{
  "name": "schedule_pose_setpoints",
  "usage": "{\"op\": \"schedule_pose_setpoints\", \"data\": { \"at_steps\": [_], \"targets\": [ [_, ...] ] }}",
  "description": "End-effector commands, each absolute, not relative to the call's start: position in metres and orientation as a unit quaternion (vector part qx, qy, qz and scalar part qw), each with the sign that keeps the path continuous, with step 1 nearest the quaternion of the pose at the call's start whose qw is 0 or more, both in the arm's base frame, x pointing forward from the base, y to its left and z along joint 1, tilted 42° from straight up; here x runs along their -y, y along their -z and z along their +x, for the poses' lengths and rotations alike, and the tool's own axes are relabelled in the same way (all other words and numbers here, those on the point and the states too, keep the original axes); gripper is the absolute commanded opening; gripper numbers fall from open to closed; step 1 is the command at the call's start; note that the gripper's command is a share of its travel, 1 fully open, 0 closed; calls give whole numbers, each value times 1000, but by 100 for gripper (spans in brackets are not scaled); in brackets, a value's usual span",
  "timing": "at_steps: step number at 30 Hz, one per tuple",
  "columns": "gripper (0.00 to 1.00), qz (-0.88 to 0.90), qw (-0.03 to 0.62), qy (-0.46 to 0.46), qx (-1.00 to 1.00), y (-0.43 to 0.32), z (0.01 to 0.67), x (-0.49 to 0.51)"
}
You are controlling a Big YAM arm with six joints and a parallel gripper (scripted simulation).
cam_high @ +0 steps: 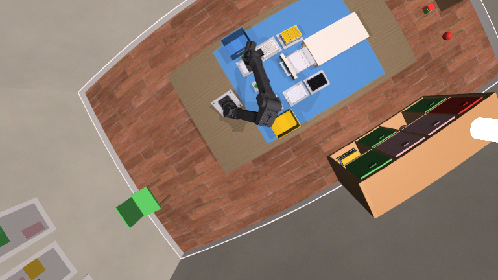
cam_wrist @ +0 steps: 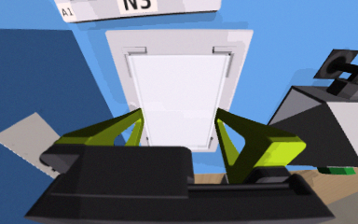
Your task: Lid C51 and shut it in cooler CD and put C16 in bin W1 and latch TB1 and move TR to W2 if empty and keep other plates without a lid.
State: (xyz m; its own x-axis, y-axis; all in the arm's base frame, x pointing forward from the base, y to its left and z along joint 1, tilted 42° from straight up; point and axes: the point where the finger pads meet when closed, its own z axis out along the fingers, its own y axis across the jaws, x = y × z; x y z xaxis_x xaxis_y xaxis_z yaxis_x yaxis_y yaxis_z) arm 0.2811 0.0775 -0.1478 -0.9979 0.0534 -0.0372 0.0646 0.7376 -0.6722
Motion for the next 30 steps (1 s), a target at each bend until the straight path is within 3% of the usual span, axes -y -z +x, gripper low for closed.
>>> {"op": "schedule_pose_setpoints", "data": {
  "at_steps": [1,30],
  "targets": [
    [0,25,12,359,-933,150,281,-79],
    [0,33,28,349,-936,136,295,-98]
  ]
}}
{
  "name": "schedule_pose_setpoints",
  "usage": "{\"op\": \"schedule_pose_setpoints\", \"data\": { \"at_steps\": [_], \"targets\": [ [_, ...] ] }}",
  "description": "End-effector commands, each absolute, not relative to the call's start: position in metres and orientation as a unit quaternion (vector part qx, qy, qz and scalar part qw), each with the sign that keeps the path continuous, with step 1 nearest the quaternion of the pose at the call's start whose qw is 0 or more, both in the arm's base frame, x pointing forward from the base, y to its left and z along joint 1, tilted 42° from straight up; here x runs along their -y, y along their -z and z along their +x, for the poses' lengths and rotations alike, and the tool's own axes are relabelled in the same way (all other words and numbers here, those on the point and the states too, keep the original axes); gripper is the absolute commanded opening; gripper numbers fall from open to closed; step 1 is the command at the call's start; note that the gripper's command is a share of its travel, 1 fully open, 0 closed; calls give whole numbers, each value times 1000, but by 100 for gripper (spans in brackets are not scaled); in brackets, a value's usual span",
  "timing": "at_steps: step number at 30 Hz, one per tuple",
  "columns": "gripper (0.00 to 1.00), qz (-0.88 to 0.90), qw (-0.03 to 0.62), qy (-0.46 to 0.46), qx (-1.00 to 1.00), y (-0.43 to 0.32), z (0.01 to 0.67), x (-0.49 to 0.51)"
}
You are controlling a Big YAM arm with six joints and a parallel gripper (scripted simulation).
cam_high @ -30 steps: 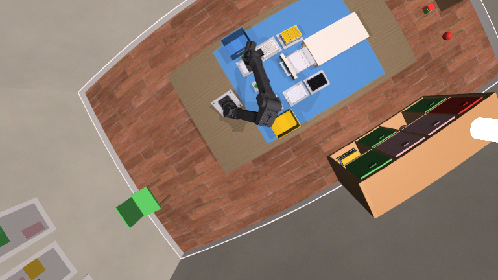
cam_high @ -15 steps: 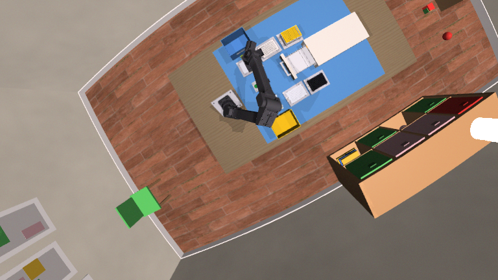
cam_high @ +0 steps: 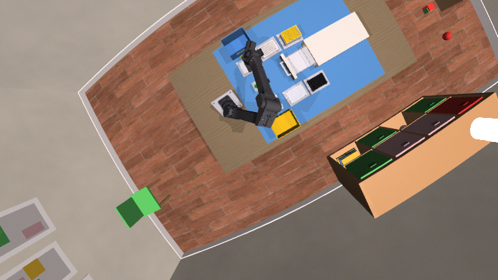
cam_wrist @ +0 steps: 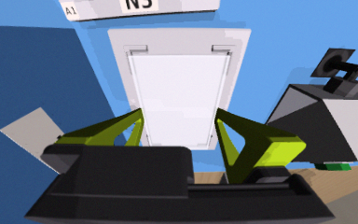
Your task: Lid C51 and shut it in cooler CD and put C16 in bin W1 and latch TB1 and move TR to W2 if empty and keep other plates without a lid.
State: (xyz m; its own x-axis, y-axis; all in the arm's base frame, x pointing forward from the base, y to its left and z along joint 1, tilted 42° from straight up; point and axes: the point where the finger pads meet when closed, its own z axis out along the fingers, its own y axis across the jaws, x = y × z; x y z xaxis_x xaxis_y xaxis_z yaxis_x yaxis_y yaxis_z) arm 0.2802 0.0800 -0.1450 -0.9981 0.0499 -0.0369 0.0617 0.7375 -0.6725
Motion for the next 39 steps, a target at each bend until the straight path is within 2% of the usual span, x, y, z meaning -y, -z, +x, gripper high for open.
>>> {"op": "schedule_pose_setpoints", "data": {
  "at_steps": [1,39],
  "targets": [
    [0,33,27,350,-936,137,295,-98],
    [0,46,21,350,-935,116,299,-112]
  ]
}}
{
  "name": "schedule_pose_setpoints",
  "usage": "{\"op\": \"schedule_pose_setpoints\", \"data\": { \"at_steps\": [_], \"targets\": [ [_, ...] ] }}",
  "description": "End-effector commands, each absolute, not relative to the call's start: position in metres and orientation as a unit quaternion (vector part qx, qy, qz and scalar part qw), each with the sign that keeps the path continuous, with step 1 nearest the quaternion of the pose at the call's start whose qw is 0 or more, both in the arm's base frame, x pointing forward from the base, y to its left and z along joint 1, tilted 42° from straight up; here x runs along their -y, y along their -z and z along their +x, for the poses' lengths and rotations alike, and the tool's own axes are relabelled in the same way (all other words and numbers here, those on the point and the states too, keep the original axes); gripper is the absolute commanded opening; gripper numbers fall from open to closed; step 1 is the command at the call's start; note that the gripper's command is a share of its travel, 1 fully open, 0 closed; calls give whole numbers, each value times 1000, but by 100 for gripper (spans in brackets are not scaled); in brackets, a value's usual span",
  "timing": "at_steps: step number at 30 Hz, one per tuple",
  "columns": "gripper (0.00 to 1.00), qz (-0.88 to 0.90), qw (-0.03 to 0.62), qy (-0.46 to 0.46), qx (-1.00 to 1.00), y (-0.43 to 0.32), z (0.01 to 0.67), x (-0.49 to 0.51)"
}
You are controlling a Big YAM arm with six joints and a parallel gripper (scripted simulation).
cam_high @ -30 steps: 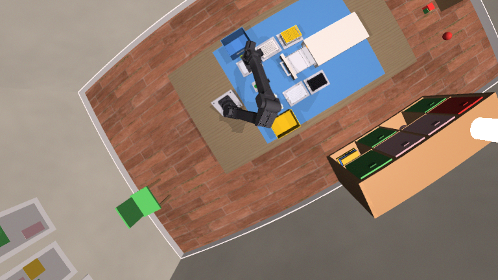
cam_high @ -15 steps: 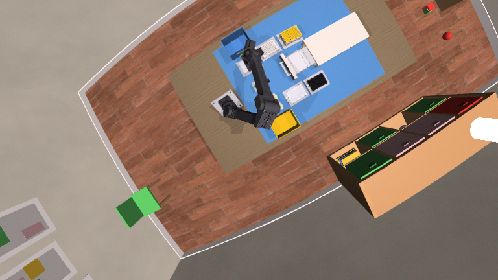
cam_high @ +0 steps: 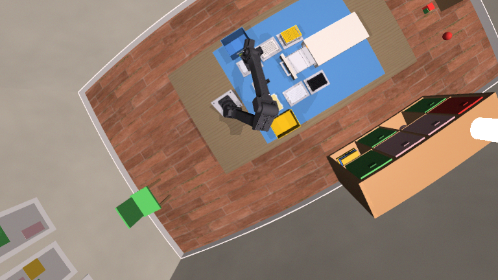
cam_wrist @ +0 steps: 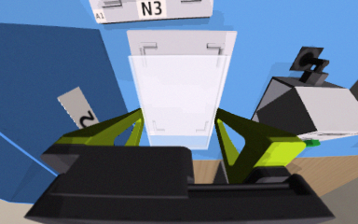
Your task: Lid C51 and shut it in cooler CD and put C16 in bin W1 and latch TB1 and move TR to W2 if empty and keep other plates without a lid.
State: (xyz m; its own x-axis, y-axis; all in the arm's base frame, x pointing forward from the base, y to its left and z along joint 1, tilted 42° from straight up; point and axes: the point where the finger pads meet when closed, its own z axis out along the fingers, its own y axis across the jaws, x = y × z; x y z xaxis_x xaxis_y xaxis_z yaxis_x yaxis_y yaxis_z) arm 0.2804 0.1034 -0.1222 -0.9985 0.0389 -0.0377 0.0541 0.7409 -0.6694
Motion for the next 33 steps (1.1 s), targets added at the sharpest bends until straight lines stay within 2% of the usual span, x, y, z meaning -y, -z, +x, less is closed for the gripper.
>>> {"op": "schedule_pose_setpoints", "data": {
  "at_steps": [1,33],
  "targets": [
    [0,47,24,347,-936,114,302,-115],
    [0,33,35,340,-939,81,300,-154]
  ]
}}
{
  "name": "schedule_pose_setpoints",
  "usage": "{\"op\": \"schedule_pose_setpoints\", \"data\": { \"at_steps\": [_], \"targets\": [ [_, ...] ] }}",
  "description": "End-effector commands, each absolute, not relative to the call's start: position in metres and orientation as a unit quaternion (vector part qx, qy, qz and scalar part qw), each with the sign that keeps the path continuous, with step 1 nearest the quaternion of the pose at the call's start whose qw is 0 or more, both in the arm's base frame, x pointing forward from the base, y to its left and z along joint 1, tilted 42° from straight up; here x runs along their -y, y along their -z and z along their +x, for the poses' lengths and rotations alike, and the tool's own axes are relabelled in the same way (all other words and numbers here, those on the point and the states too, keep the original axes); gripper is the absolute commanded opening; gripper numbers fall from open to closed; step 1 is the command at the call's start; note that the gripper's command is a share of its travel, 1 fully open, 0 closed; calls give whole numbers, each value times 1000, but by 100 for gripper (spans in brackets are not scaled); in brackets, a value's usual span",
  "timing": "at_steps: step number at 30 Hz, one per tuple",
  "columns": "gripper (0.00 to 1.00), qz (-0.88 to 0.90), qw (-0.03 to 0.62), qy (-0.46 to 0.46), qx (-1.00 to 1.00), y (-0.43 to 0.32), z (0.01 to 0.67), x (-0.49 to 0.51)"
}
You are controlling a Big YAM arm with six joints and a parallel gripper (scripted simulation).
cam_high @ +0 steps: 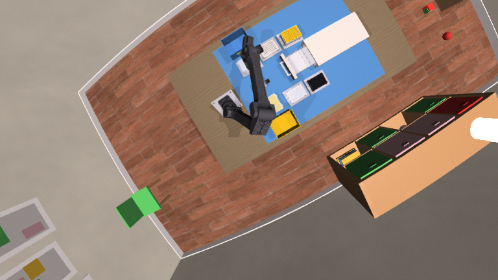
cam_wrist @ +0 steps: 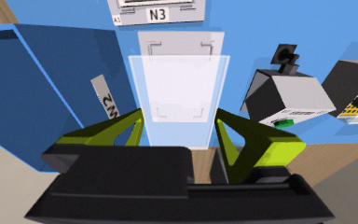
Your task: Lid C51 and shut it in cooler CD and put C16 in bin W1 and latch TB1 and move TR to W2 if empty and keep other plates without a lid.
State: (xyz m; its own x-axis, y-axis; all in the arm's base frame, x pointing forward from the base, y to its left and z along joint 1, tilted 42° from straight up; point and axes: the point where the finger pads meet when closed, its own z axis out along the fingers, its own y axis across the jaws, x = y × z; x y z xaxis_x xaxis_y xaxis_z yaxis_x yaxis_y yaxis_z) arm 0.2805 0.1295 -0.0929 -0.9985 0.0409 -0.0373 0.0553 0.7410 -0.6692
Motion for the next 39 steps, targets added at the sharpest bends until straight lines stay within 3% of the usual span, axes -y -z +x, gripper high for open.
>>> {"op": "schedule_pose_setpoints", "data": {
  "at_steps": [1,39],
  "targets": [
    [0,45,20,350,-936,88,300,-141],
    [0,33,33,339,-940,45,298,-186]
  ]
}}
